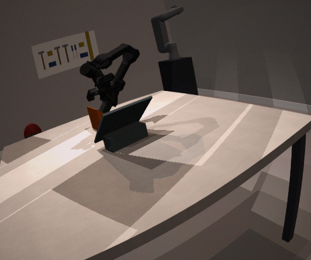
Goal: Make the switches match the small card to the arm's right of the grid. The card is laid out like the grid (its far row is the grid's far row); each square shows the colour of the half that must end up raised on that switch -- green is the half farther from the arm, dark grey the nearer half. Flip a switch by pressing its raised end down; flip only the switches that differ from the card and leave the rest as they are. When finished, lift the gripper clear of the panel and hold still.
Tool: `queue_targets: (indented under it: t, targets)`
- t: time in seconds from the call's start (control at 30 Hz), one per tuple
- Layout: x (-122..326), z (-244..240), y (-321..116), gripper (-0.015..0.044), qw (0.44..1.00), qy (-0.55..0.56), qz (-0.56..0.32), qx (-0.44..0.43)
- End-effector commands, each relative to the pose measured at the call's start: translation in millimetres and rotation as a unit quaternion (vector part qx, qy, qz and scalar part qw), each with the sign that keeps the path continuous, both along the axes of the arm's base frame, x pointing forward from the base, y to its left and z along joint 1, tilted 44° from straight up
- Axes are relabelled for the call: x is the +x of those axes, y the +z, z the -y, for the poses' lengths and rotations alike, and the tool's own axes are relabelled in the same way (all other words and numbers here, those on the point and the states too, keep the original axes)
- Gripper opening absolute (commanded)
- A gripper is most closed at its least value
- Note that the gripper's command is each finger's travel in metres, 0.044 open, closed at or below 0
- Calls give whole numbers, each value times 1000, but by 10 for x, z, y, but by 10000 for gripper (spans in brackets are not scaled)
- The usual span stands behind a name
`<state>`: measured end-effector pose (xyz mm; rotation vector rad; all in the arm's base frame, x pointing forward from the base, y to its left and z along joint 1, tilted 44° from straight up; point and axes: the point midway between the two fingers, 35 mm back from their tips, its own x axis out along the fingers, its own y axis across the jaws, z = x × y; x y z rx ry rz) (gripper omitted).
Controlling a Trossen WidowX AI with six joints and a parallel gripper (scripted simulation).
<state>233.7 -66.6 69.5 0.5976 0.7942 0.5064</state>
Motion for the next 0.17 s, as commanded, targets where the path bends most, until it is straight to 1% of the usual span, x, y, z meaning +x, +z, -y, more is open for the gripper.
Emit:
queue_targets:
  t: [0.0,0.13]
  targets:
    - [39,-11,69,0,1000,-2,-6,8]
    - [39,-11,69,0,1000,-2,-6,8]
